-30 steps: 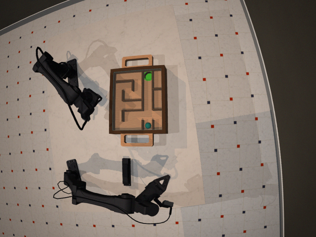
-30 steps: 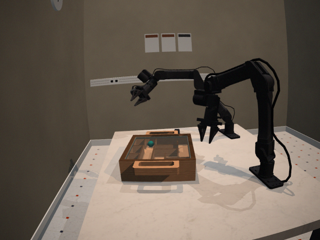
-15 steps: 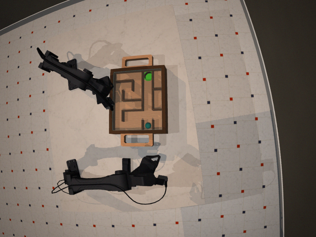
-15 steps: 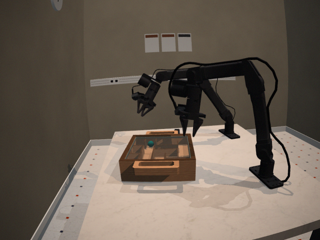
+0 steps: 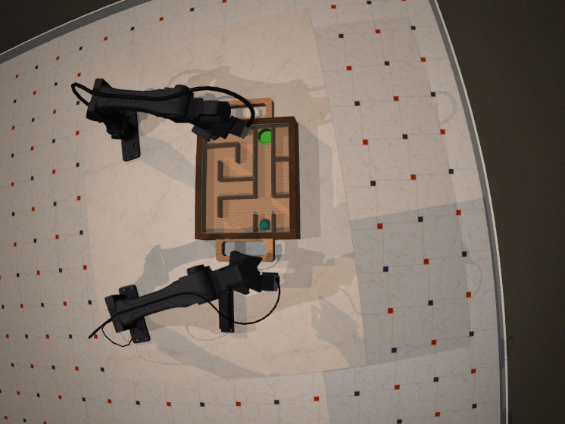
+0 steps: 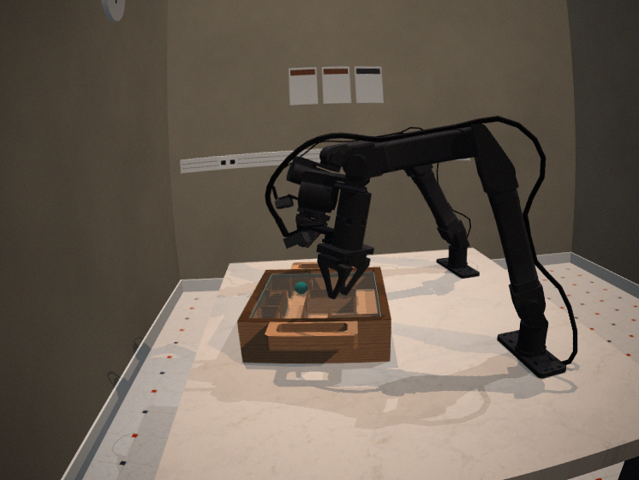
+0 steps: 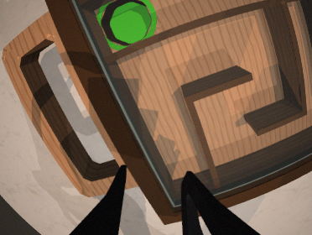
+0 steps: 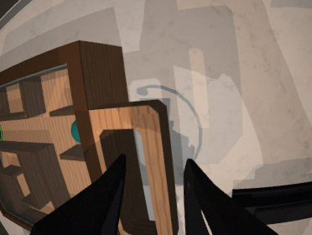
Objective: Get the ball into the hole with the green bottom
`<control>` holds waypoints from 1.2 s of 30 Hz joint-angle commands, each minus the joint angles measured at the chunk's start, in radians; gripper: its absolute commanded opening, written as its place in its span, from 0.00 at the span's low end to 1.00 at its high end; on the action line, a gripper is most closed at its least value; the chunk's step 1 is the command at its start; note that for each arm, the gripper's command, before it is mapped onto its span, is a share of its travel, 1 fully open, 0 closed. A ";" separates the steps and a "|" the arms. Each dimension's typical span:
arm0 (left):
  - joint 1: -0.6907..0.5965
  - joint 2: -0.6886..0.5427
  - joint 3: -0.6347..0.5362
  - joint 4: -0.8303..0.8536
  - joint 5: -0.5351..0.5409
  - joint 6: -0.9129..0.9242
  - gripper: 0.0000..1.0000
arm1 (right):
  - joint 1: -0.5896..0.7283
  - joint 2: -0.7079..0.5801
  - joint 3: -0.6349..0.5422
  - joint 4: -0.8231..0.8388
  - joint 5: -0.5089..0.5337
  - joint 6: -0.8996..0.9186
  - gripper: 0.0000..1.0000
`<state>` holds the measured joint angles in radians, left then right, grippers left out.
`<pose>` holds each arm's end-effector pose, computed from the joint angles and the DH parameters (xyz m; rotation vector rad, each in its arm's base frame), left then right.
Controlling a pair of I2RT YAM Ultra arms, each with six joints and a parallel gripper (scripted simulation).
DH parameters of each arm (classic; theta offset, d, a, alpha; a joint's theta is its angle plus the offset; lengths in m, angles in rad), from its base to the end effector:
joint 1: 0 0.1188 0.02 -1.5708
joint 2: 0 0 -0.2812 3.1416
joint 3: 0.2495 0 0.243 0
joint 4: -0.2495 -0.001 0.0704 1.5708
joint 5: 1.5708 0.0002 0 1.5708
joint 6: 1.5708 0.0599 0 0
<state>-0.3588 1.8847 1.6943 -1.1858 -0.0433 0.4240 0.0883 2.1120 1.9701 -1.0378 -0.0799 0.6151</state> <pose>0.3518 -0.1281 0.2728 1.1187 2.7271 0.0732 0.4536 0.0460 0.2655 0.7043 2.6964 0.2947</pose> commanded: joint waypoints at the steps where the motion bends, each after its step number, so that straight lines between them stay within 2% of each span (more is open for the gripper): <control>1: 0.093 0.035 0.002 0.087 0.052 -0.167 0.39 | 0.061 -0.058 -0.051 -0.059 0.142 -0.097 0.39; 3: 0.133 0.043 0.046 0.105 0.076 -0.226 0.39 | 0.086 -0.072 -0.076 -0.059 0.190 -0.119 0.39; 6: 0.192 0.035 0.001 0.145 0.094 -0.339 0.39 | 0.128 -0.088 -0.111 -0.067 0.228 -0.138 0.39; 10: 0.230 0.068 -0.009 0.178 0.090 -0.385 0.39 | 0.159 -0.102 -0.140 -0.070 0.256 -0.149 0.39; 15: 0.252 0.027 0.006 0.184 0.086 -0.384 0.39 | 0.146 -0.109 -0.145 -0.047 0.255 -0.143 0.39; 16: 0.228 0.028 0.009 0.182 0.084 -0.377 0.39 | 0.147 -0.110 -0.134 -0.043 0.251 -0.140 0.39; 18: 0.259 0.071 -0.008 0.182 0.054 -0.346 0.39 | 0.179 -0.097 -0.091 -0.067 0.224 -0.121 0.39; 20: 0.262 0.068 -0.010 0.182 0.051 -0.343 0.39 | 0.177 -0.055 -0.102 -0.071 0.212 -0.121 0.39; 25: 0.234 0.042 0.029 0.183 0.051 -0.343 0.39 | 0.152 -0.068 -0.105 -0.074 0.226 -0.131 0.39; 26: 0.241 0.078 -0.021 0.188 0.051 -0.342 0.39 | 0.155 -0.070 -0.097 -0.074 0.226 -0.131 0.39; 30: 0.247 0.062 -0.004 0.202 0.058 -0.346 0.39 | 0.167 -0.074 -0.113 -0.068 0.224 -0.131 0.39; 36: 0.241 0.091 -0.043 0.239 0.068 -0.347 0.39 | 0.169 -0.069 -0.097 -0.073 0.226 -0.131 0.39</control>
<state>-0.1116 1.9652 1.6676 -0.9863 0.0174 0.0719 0.2527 2.0434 1.8446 -1.1027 0.1417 0.4847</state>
